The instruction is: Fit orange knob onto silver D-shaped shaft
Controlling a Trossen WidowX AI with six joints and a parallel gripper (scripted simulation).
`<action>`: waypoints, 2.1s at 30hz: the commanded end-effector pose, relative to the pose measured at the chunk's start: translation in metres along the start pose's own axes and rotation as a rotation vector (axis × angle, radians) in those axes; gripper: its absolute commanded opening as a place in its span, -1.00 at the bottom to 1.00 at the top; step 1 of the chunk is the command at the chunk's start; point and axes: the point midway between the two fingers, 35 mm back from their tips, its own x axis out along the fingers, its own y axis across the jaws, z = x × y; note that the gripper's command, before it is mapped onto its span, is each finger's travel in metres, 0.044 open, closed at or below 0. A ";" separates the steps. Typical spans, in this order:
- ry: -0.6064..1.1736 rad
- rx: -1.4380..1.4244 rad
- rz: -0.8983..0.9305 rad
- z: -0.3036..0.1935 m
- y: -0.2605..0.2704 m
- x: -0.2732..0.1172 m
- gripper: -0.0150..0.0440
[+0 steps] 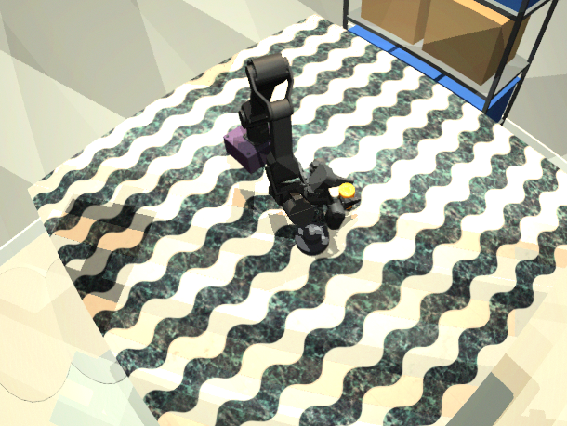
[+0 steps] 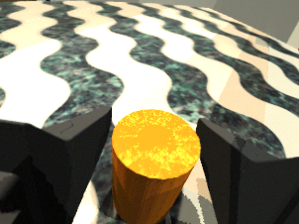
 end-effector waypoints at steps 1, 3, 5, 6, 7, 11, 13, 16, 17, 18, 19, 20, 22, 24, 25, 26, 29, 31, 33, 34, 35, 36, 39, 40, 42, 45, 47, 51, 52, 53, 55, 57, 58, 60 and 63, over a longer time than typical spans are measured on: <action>-0.003 0.006 0.001 0.000 0.000 0.000 0.57; -0.003 0.006 0.001 0.000 0.000 0.000 0.75; -0.003 0.006 0.001 0.000 0.000 0.000 0.92; -0.003 0.006 0.001 0.000 0.000 0.000 1.00; -0.003 0.006 0.001 0.000 0.000 0.000 1.00; -0.003 0.006 0.001 0.000 0.000 0.000 1.00; -0.003 0.006 0.001 0.000 0.000 0.000 1.00; -0.002 0.004 0.001 0.014 -0.003 -0.004 1.00; -0.002 0.003 0.001 0.023 -0.004 -0.006 1.00; -0.002 0.002 0.000 0.033 -0.005 -0.009 1.00; -0.001 0.001 0.000 0.043 -0.005 -0.012 1.00; -0.001 0.001 0.000 0.053 -0.005 -0.015 1.00; 0.000 -0.001 0.000 0.071 -0.003 -0.020 1.00; 0.000 -0.001 0.000 0.077 -0.002 -0.022 1.00; 0.000 -0.001 0.000 0.077 -0.002 -0.022 1.00; 0.000 -0.001 0.000 0.077 -0.002 -0.022 1.00; 0.055 0.017 0.002 0.075 -0.005 -0.018 1.00; 0.212 0.061 0.008 0.070 -0.013 -0.007 1.00; 0.394 0.095 0.015 0.067 -0.017 0.001 1.00; 0.486 0.106 0.018 0.067 -0.017 0.003 1.00; 0.580 0.112 0.020 0.067 -0.017 0.005 1.00; 0.674 0.114 0.022 0.069 -0.016 0.004 1.00; 0.957 0.090 0.021 0.079 -0.011 -0.003 1.00; 1.052 0.071 0.018 0.085 -0.008 -0.008 1.00; 1.219 0.025 0.009 0.099 -0.003 -0.019 1.00; 1.277 0.004 0.005 0.105 -0.002 -0.023 1.00; 1.277 0.004 0.005 0.105 -0.002 -0.023 1.00; 1.277 0.004 0.005 0.105 -0.002 -0.023 1.00; 1.277 0.004 0.005 0.105 -0.002 -0.023 1.00; 1.277 0.004 0.005 0.105 -0.002 -0.023 1.00; 1.277 0.004 0.005 0.105 -0.002 -0.023 1.00; 1.277 0.004 0.005 0.105 -0.002 -0.023 1.00; 1.277 0.004 0.005 0.105 -0.002 -0.023 1.00; 1.277 -0.003 0.010 0.104 -0.002 -0.023 1.00; 1.277 -0.010 0.015 0.093 -0.002 -0.019 1.00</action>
